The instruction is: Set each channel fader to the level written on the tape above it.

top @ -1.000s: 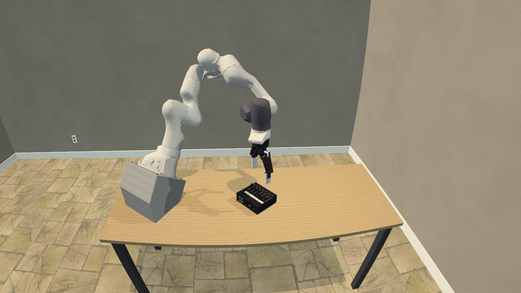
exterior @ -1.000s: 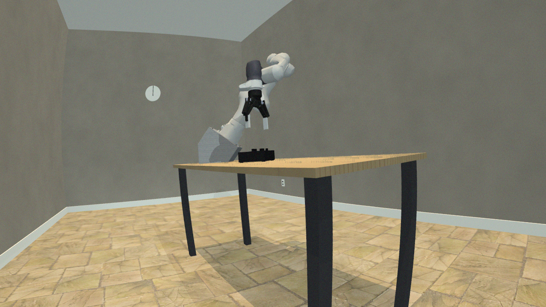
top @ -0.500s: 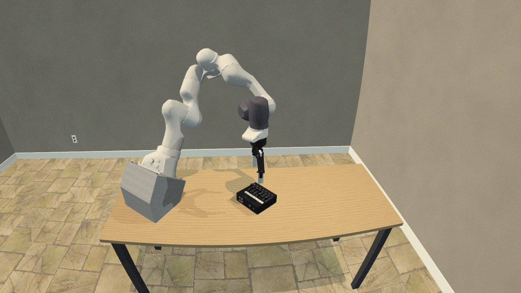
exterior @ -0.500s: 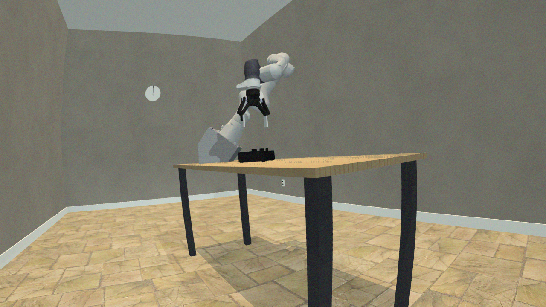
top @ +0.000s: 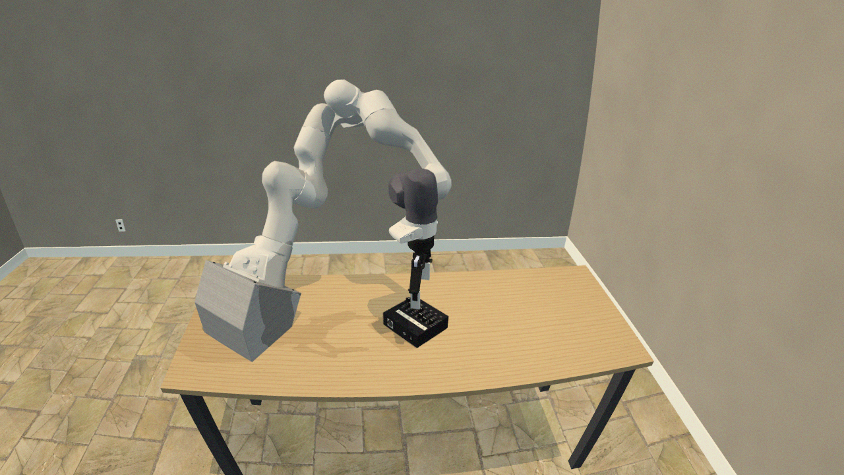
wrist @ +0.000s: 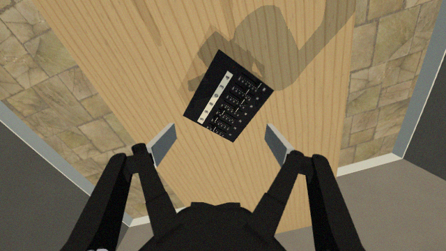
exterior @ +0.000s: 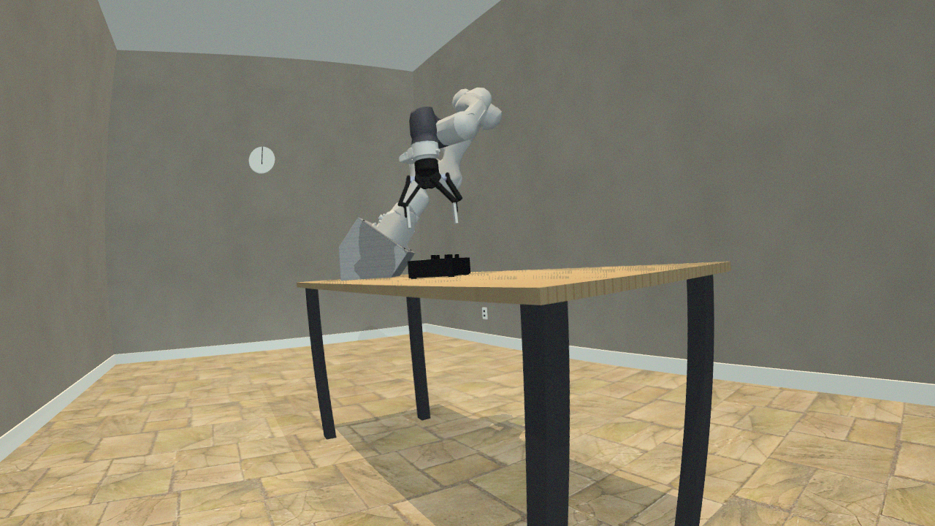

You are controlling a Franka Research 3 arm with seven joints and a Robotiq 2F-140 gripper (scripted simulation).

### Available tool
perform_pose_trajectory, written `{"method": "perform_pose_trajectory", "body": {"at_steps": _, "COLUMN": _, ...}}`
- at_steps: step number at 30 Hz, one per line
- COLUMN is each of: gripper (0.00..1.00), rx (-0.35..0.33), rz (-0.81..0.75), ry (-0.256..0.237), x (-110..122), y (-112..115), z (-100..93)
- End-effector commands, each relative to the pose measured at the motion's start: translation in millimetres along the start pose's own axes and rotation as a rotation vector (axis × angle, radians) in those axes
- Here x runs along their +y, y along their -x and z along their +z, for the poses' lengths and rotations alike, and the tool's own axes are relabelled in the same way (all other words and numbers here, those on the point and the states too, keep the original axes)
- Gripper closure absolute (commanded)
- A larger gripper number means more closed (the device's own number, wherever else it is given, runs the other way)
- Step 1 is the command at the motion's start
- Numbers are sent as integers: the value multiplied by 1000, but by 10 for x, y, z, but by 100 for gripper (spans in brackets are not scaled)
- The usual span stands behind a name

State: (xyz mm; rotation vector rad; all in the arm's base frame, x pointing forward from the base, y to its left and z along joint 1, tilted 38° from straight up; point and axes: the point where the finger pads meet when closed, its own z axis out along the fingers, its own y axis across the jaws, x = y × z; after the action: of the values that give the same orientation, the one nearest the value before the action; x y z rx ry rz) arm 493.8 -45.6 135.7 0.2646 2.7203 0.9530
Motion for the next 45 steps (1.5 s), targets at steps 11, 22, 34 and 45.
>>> {"method": "perform_pose_trajectory", "body": {"at_steps": 11, "gripper": 0, "rx": -15, "rz": 539, "ry": 24, "x": -317, "y": 249, "z": 334}}
{"method": "perform_pose_trajectory", "body": {"at_steps": 22, "gripper": 100, "rx": -50, "rz": 919, "ry": 48, "x": -346, "y": 265, "z": 368}}
{"method": "perform_pose_trajectory", "body": {"at_steps": 34, "gripper": 100, "rx": -70, "rz": 1237, "ry": 51, "x": -346, "y": 265, "z": 368}}
{"method": "perform_pose_trajectory", "body": {"at_steps": 45, "gripper": 100, "rx": -75, "rz": 1463, "ry": 43, "x": -346, "y": 265, "z": 368}}
